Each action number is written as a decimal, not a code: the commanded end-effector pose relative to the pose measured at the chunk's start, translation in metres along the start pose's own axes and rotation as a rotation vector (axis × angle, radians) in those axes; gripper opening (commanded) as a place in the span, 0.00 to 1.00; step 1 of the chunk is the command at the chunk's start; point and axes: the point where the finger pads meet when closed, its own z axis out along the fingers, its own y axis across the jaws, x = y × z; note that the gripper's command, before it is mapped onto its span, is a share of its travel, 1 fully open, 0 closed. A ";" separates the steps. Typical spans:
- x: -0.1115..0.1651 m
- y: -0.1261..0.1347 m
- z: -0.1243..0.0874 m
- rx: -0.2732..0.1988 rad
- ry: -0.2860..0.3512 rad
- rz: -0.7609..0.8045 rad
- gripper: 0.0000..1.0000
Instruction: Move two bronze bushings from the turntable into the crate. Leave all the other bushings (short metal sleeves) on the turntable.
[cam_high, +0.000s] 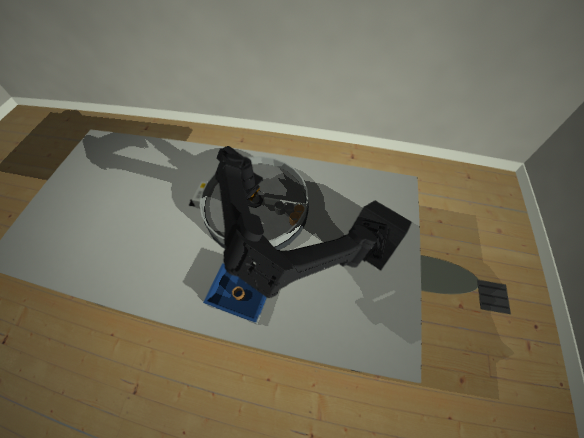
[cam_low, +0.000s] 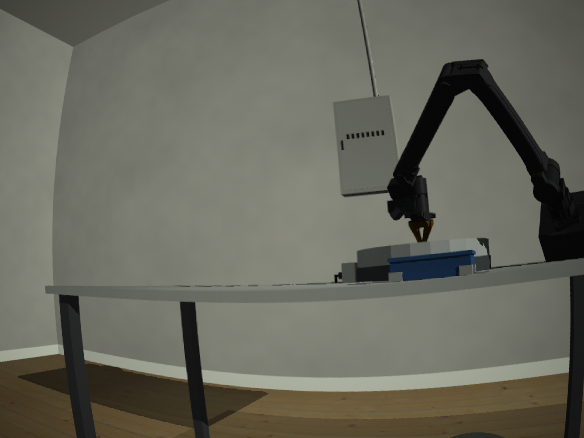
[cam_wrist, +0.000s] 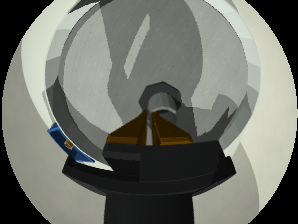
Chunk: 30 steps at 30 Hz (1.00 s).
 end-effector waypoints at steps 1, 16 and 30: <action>-0.003 0.009 0.008 -0.003 0.009 -0.017 0.00; -0.003 0.009 0.008 -0.003 0.009 -0.017 0.16; -0.003 0.009 0.008 -0.003 0.009 -0.017 0.16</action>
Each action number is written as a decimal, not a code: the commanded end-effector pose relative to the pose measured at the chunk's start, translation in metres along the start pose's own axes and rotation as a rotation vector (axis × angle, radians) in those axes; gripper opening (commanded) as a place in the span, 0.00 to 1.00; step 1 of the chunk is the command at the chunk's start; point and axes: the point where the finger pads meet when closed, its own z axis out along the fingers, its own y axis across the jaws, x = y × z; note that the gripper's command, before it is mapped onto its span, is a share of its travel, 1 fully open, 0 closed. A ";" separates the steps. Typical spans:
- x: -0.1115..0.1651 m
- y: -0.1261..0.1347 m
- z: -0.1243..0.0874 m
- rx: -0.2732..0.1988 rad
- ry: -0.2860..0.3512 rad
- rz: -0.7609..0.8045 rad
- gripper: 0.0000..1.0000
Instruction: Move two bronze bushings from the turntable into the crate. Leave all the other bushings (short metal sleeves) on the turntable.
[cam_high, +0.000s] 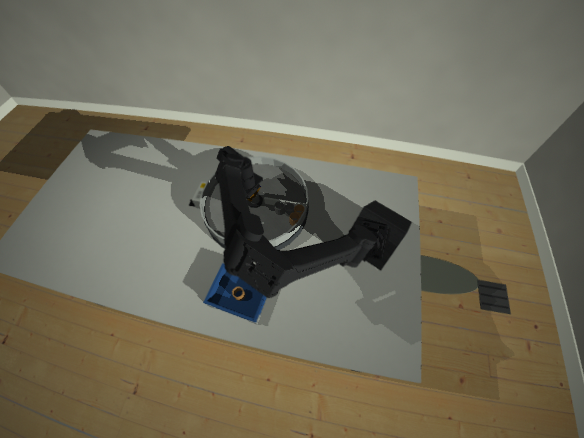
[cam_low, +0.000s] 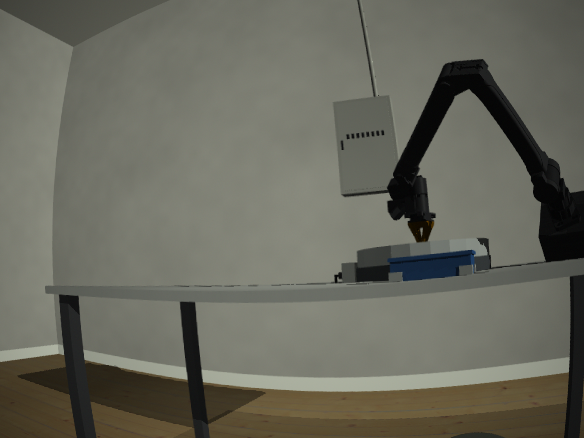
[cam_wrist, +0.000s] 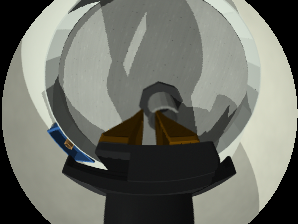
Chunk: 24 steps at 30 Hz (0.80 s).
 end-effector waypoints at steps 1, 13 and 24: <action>-0.003 0.009 0.008 -0.003 0.009 -0.017 0.16; -0.013 0.019 -0.008 0.000 -0.009 -0.055 0.16; -0.014 0.000 -0.051 0.004 -0.023 -0.015 0.16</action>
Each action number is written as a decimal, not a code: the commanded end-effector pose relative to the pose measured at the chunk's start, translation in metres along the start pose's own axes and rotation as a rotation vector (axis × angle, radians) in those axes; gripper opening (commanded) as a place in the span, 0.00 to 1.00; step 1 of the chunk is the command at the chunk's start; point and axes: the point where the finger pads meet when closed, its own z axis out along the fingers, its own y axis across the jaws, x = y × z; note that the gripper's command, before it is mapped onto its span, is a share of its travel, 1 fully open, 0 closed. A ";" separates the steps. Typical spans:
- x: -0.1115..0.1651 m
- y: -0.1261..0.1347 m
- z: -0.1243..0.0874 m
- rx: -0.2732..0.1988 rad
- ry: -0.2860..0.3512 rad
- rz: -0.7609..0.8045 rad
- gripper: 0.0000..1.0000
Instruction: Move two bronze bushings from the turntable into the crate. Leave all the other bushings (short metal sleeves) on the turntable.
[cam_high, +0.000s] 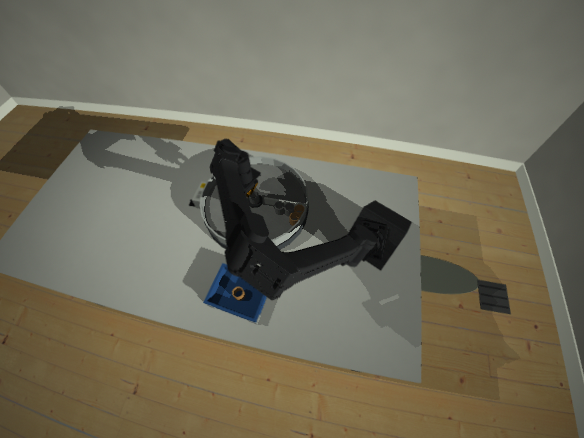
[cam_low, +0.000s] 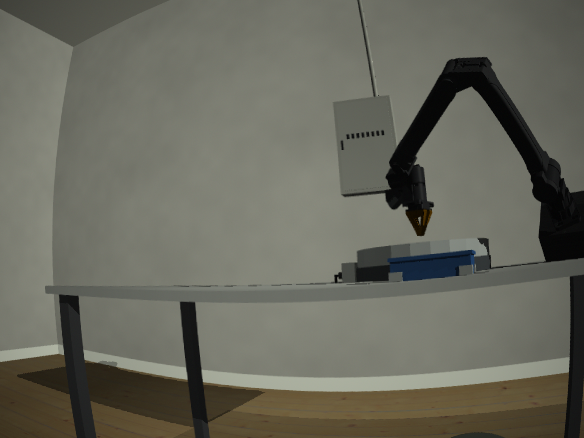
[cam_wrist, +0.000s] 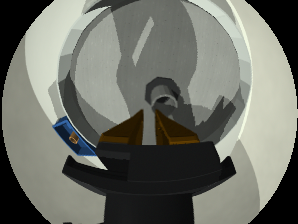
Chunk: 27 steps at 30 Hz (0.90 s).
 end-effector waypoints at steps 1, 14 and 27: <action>-0.012 -0.008 -0.017 0.004 -0.021 -0.017 0.16; -0.005 0.001 0.001 0.001 0.008 -0.040 0.16; -0.005 0.001 0.001 0.001 0.008 -0.040 0.16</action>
